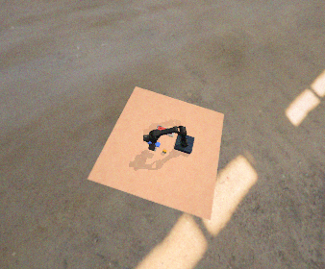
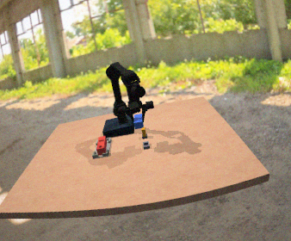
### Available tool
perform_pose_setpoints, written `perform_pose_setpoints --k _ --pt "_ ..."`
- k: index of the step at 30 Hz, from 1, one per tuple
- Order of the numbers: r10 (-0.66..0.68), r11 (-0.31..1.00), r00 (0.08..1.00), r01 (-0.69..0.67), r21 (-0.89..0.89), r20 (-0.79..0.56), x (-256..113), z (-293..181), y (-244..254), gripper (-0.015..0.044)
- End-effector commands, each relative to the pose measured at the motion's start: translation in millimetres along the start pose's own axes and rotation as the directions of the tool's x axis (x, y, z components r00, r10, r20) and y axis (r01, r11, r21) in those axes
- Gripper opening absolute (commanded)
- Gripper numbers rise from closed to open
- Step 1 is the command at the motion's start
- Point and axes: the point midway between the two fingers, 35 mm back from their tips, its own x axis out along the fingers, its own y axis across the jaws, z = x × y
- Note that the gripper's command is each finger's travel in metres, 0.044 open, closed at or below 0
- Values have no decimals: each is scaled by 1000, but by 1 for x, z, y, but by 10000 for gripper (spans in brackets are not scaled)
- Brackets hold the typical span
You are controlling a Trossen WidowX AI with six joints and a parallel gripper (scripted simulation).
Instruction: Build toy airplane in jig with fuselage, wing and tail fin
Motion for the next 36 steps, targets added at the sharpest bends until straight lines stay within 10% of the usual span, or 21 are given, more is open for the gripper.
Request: perform_pose_setpoints --k 1,36 --pt "-1 998 1000 0 67 4 -1 1 -14 0" --pt "-9 798 1000 8 603 -2 16 -10 -127 0"
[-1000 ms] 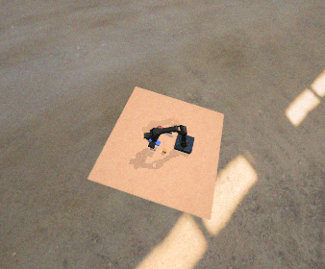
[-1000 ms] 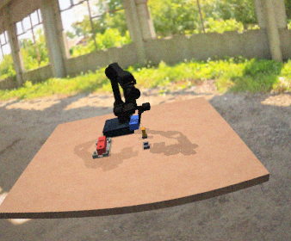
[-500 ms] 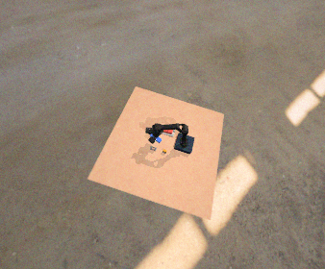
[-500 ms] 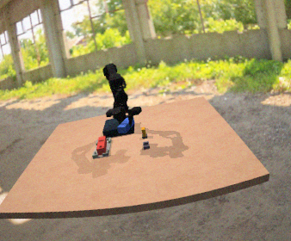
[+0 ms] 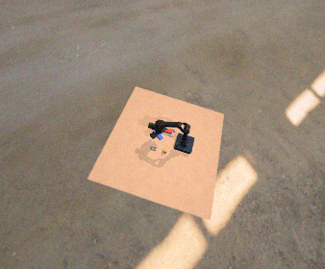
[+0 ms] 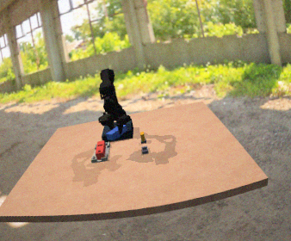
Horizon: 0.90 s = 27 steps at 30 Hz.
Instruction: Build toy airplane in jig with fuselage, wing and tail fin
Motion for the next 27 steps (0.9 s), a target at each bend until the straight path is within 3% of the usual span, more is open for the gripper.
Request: perform_pose_setpoints --k 1,27 --pt "7 997 1000 -7 76 4 0 4 -13 0" --pt "-1 857 1000 -3 515 8 15 14 -95 0"
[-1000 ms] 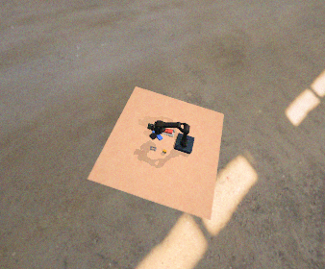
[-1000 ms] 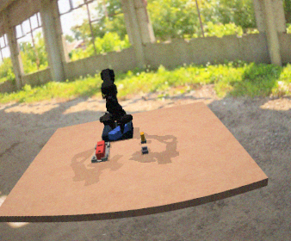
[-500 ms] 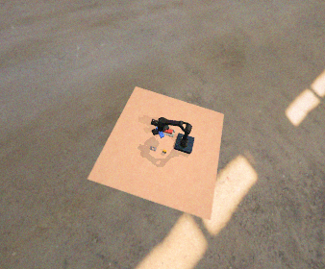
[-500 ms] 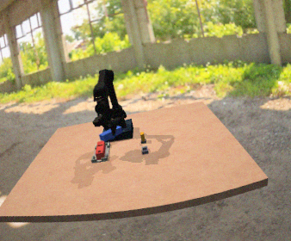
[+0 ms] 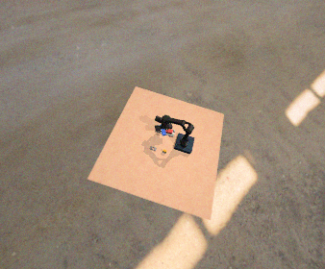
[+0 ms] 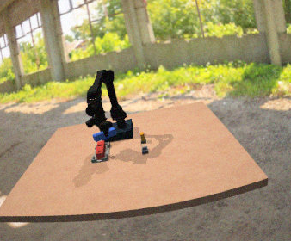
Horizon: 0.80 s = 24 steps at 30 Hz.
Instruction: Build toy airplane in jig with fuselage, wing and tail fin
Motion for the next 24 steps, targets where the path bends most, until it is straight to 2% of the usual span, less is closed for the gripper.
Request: perform_pose_setpoints --k 1,21,24 --pt "8 997 1000 -8 83 3 1 5 -12 0" --pt "4 907 1000 -8 421 11 13 23 -66 0" --pt "4 907 1000 -8 421 11 13 23 -66 79"
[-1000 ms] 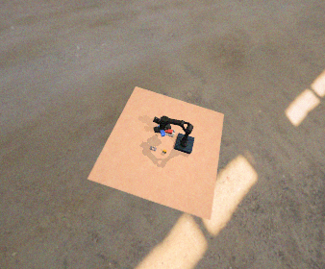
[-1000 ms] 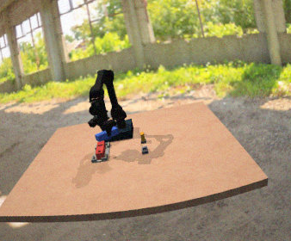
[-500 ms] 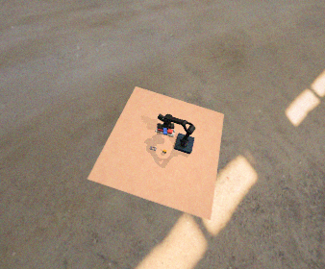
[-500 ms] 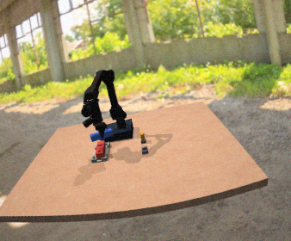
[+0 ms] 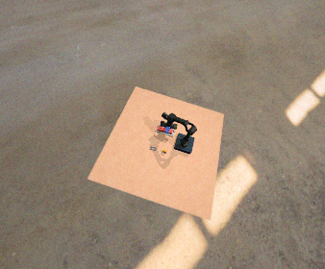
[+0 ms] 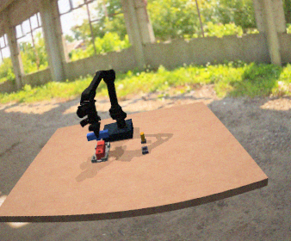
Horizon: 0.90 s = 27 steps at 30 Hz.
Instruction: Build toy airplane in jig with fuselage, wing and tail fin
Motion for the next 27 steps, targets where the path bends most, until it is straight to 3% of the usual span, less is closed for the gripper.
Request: perform_pose_setpoints --k 1,5,27 --pt "10 1000 1000 -10 22 1 -1 1 -1 105" --pt "10 1000 1000 -10 22 1 -1 1 -1 196" --pt "10 1000 1000 -10 22 1 8 1 -1 196"
